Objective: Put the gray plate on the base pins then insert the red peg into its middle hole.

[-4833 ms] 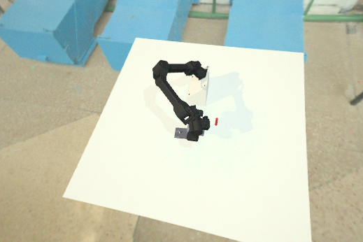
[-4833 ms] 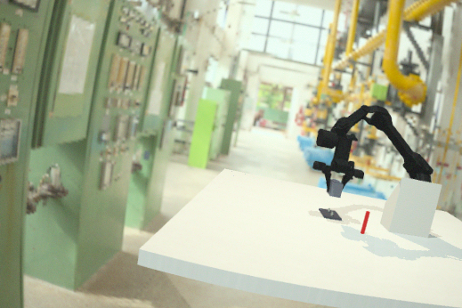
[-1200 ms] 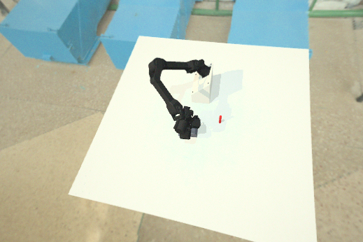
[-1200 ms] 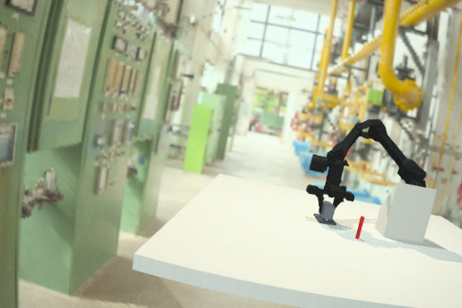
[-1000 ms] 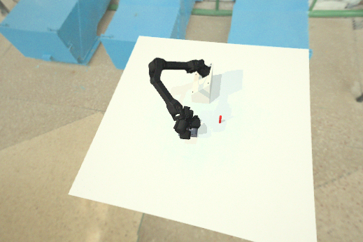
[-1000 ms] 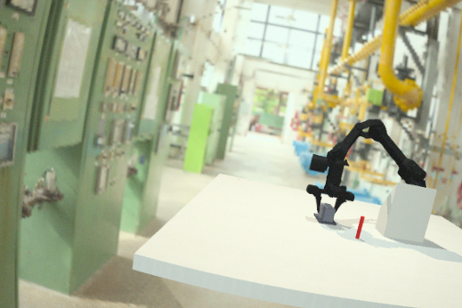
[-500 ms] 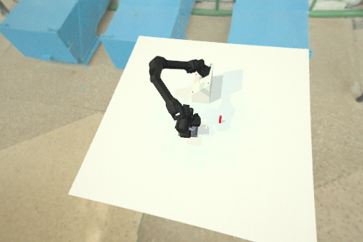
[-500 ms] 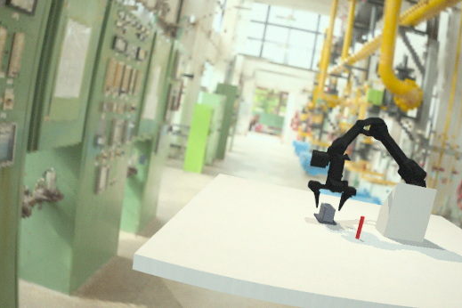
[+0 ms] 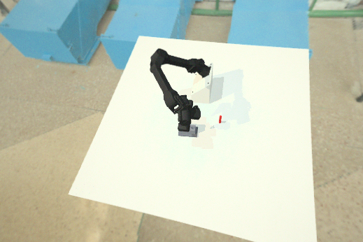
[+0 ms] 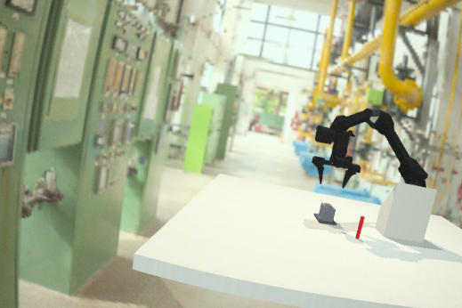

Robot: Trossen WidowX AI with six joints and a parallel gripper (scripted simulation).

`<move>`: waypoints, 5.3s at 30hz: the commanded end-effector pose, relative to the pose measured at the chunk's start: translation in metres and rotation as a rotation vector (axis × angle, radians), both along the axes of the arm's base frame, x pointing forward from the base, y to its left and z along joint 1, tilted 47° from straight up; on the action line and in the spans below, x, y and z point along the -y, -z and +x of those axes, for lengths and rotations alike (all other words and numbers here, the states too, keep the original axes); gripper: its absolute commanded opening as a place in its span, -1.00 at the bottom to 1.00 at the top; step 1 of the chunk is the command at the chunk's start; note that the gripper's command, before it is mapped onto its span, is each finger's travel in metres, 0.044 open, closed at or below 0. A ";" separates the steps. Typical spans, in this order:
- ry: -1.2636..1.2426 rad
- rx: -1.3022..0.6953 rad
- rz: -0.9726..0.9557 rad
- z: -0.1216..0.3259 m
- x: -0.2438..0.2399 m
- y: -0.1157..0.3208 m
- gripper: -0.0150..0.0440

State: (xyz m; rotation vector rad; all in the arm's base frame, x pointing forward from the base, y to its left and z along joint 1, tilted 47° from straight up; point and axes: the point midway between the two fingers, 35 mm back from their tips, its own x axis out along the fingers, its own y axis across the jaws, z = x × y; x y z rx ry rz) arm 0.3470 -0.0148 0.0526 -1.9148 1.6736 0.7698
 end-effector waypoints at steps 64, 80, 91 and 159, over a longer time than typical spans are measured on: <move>1.902 1.971 0.258 -0.107 -0.117 0.136 1.00; 1.901 1.972 0.259 -0.104 -0.102 0.152 1.00; 1.900 1.973 0.259 -0.103 -0.089 0.165 1.00; 1.899 1.973 0.259 -0.097 -0.055 0.200 -0.49</move>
